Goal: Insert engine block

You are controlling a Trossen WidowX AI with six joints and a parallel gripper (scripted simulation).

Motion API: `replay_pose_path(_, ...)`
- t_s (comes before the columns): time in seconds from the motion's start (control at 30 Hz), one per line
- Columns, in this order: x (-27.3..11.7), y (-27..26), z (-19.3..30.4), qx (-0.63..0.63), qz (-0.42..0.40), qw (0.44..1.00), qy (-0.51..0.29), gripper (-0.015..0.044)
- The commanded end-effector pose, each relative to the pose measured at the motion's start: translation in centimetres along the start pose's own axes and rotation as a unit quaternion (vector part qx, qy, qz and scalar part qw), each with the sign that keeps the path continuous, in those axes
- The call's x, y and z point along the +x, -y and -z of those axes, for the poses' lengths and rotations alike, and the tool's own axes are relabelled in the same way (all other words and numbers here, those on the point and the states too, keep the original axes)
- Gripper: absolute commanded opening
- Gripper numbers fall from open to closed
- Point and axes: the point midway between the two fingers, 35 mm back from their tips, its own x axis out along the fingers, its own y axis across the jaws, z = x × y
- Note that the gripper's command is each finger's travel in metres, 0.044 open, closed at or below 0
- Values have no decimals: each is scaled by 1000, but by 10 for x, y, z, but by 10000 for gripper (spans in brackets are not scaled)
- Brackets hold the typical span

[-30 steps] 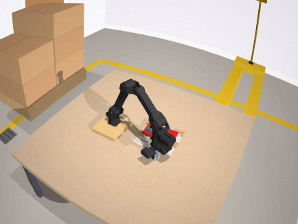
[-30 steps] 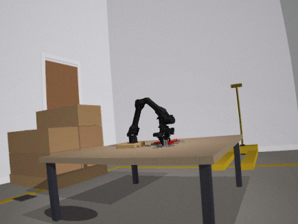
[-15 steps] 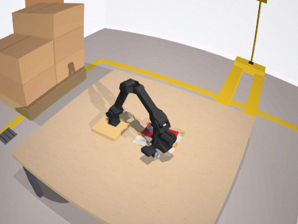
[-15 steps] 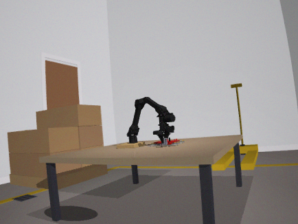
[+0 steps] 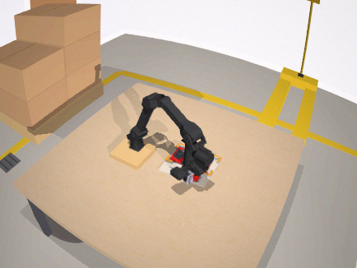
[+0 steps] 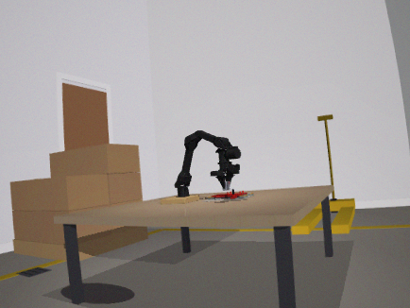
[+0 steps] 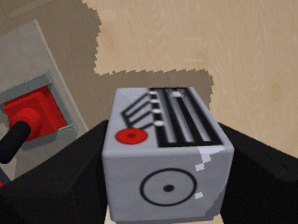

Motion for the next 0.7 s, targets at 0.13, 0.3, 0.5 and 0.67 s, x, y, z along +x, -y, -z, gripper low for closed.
replay_pose_path(0.13, -29, -1, -1, -2, -3, 1000, 7, 0)
replay_pose_path(0.3, -44, -1, 1, -1, -2, 1000, 6, 0)
replay_pose_path(0.5, -63, 0, 5, 0, -2, 1000, 5, 0)
replay_pose_path(0.67, -71, 0, 7, 0, -2, 1000, 4, 0)
